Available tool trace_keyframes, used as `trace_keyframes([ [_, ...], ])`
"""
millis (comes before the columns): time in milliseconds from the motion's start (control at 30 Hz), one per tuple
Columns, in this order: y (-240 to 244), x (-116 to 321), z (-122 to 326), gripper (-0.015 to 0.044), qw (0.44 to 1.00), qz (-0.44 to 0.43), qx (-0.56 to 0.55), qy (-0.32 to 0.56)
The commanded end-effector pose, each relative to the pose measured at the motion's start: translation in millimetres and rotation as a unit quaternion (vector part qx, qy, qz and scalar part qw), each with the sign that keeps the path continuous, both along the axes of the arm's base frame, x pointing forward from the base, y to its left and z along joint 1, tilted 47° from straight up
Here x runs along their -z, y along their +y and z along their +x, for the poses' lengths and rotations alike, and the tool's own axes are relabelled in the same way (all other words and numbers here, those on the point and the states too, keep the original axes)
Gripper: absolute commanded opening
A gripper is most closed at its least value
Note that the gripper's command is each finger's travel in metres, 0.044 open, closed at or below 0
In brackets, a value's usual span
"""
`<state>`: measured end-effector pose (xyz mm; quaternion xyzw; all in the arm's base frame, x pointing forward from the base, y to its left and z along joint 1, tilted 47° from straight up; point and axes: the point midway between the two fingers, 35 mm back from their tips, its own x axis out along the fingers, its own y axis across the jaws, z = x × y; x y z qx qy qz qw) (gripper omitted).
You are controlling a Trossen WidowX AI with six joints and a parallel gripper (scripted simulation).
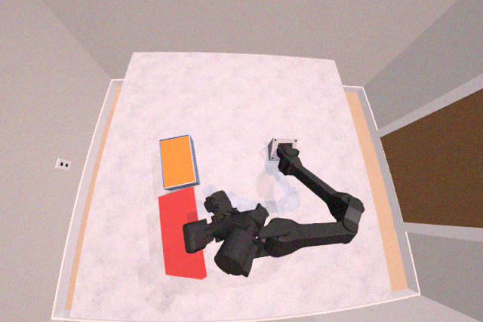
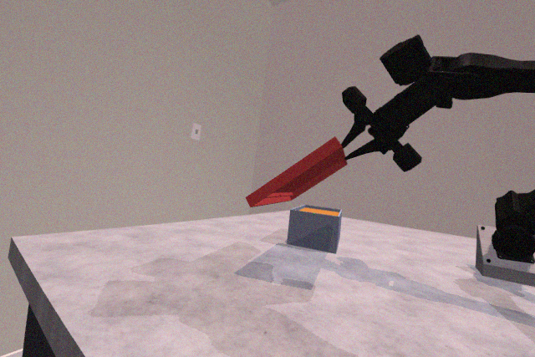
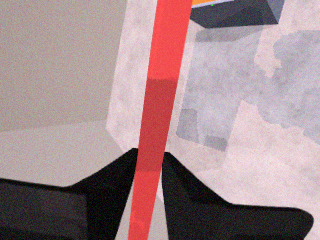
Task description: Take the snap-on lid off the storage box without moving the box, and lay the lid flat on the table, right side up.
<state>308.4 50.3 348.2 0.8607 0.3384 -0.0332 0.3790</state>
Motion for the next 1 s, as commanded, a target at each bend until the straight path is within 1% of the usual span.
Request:
trace_keyframes([
  [0, 5.1, -12.2, -5.5, 0.0, 1.0, -0.001, 0.005, -0.009],
  [300, 11.5, -18.7, -8.5, 0.0, 1.0, -0.001, 0.005, -0.009],
  [967, 22.4, -1.5, -5.3, 0.0, 1.0, -0.001, 0.005, -0.01],
])
